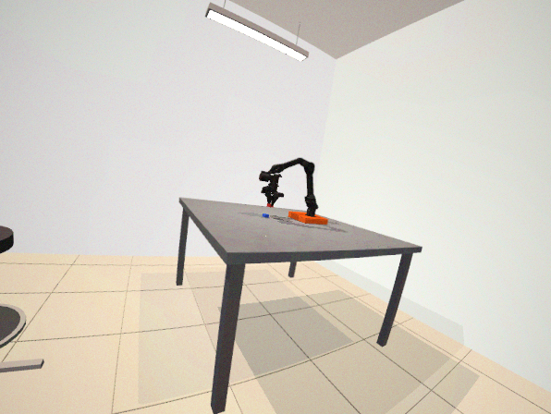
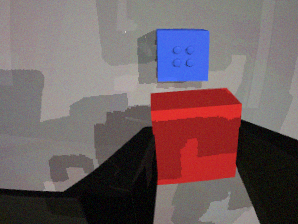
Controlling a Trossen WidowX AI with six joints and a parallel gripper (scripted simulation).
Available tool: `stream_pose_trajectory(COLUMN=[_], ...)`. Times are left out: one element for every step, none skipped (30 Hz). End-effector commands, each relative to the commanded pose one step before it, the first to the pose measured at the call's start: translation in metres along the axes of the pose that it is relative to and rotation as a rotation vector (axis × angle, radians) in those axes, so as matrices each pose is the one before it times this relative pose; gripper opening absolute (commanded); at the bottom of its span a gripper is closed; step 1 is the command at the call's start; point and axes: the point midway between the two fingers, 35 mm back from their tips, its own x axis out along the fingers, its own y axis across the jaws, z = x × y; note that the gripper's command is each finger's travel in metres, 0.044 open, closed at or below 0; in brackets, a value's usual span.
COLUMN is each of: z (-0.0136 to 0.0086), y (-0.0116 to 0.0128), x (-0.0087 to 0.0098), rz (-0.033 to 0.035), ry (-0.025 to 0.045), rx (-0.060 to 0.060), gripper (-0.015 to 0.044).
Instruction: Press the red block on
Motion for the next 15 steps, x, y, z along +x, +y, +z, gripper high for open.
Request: stream_pose_trajectory(z=[0.01661,0.00289,0.00173,0.00057,0.00000,0.00004,0.00009,0.00010,0.00003,-0.00006,-0.00006,-0.00003,0.00000,0.00000,-0.00001], y=[-0.00317,-0.00033,-0.00018,-0.00006,0.00000,-0.00001,-0.00001,-0.00001,0.00001,0.00002,0.00002,0.00001,0.00000,0.00000,0.00000], x=[0.00975,0.00191,0.00116,0.00039,0.00000,0.00090,0.00271,0.00450,0.00570,0.00447,0.00268,0.00089,0.00000,0.00000,0.00028], rz=[-0.00347,-0.00008,-0.00004,-0.00001,0.00000,0.00000,0.00001,0.00001,0.00002,0.00002,0.00001,0.00000,0.00000,0.00000,0.00000], ry=[-0.00232,-0.00010,-0.00006,-0.00002,0.00000,0.00000,0.00000,0.00000,0.00001,0.00001,0.00001,0.00000,0.00000,0.00000,0.00000], rx=[0.0464,0.0079,0.0047,0.0016,0.0000,0.0000,0.0000,0.0000,0.0000,0.0000,0.0000,0.0000,0.0000,0.0000,0.0000], gripper=[0.0000,0.0000,0.0000,0.0000,0.0000,0.0000,0.0000,0.0000,0.0000,0.0000,0.0000,0.0000,0.0000,0.0000,0.0000])
